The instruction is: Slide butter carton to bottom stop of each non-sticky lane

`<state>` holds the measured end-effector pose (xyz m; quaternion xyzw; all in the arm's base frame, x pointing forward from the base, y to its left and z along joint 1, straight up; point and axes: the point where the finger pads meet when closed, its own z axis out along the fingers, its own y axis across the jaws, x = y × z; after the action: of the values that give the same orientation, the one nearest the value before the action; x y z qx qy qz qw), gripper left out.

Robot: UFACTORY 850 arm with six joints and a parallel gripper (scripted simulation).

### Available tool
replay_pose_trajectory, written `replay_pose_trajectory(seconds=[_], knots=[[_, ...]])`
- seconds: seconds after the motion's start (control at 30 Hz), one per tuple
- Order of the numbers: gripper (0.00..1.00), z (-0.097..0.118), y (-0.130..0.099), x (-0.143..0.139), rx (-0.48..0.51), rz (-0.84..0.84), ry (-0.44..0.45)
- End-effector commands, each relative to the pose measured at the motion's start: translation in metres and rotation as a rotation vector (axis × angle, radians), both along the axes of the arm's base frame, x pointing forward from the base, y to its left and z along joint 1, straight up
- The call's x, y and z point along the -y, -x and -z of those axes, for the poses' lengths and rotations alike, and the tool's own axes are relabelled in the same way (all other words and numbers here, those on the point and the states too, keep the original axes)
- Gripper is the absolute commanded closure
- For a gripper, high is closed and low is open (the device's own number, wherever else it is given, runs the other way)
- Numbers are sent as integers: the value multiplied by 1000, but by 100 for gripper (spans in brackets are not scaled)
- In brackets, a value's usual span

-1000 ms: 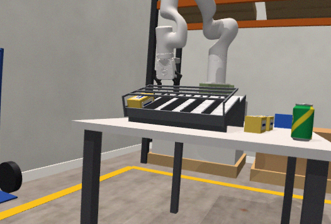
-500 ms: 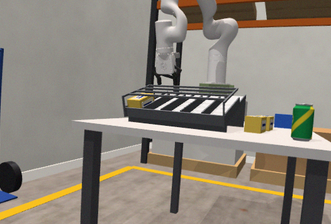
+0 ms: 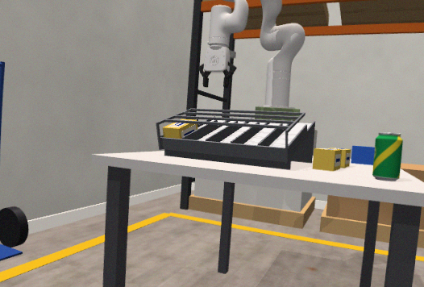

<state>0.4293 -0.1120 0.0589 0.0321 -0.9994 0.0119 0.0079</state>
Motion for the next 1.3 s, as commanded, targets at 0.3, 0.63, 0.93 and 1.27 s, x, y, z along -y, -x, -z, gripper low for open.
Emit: replay_pose_trajectory(seconds=[0.3, 0.63, 0.93, 1.27], knots=[[10, -3, -1, 0, 7, 0, -1], [10, -3, -1, 0, 7, 0, -1], [10, -3, -1, 0, 7, 0, -1], [10, -4, 12, -69, 15, 29, -8]])
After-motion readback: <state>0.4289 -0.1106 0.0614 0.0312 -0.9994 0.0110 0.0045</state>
